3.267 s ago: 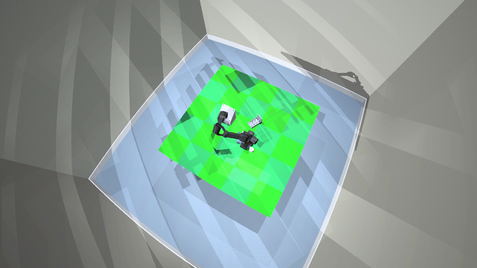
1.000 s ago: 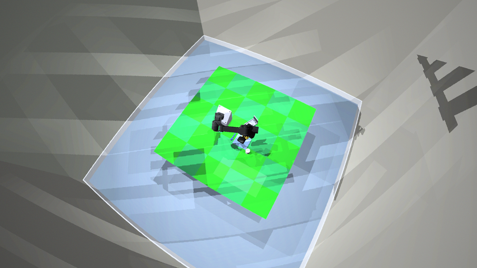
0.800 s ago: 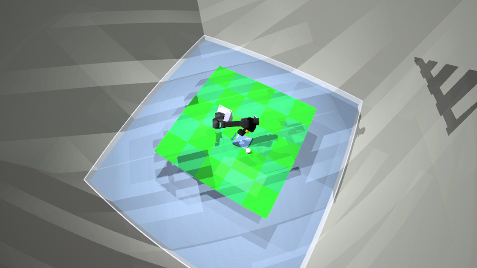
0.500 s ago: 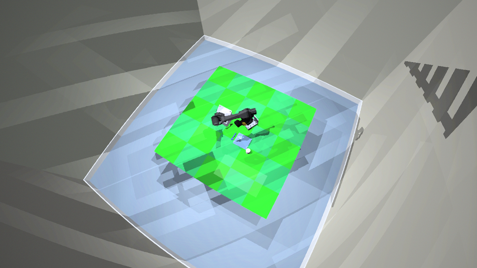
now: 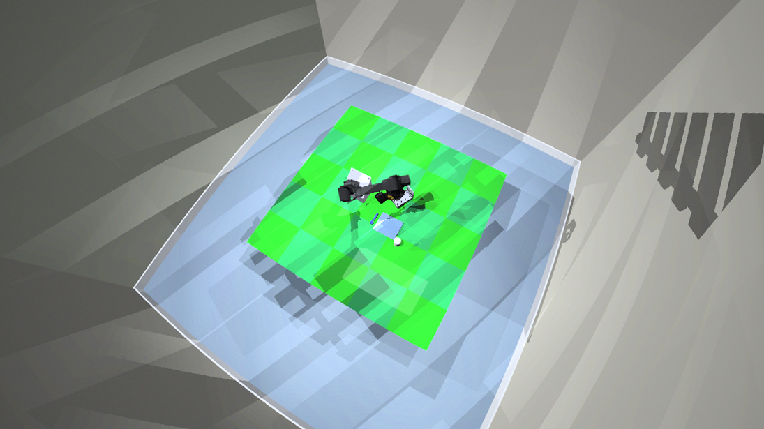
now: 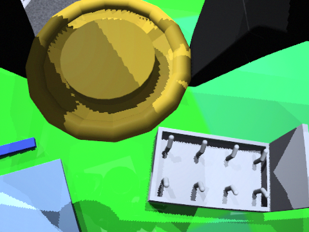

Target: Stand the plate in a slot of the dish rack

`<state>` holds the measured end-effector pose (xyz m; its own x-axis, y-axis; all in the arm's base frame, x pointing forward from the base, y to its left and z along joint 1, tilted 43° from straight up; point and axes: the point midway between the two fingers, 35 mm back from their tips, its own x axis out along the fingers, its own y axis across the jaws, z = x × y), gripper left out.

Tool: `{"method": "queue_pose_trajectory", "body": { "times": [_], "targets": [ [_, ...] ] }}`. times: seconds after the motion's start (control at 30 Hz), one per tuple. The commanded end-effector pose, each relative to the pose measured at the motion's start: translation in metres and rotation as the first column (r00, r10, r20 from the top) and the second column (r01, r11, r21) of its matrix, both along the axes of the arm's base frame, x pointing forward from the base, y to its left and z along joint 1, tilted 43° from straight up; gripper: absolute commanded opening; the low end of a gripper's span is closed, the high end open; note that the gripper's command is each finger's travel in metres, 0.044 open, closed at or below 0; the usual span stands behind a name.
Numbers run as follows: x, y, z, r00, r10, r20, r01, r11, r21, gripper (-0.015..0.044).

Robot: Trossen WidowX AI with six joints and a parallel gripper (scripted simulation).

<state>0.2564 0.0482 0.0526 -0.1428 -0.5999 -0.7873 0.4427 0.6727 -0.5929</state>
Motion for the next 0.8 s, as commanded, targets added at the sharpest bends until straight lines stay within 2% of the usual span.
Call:
{"method": "queue_pose_trajectory", "body": {
  "times": [0.0,0.4,0.77],
  "targets": [
    [-0.003,-0.005,-0.012,0.997,0.03,-0.065,-0.025,0.997,0.078,0.0],
    [-0.008,-0.018,-0.043,0.969,0.172,-0.179,-0.106,0.939,0.327,0.0],
    [-0.01,-0.027,-0.066,0.926,0.341,-0.162,-0.204,0.814,0.544,0.0]
  ]
}}
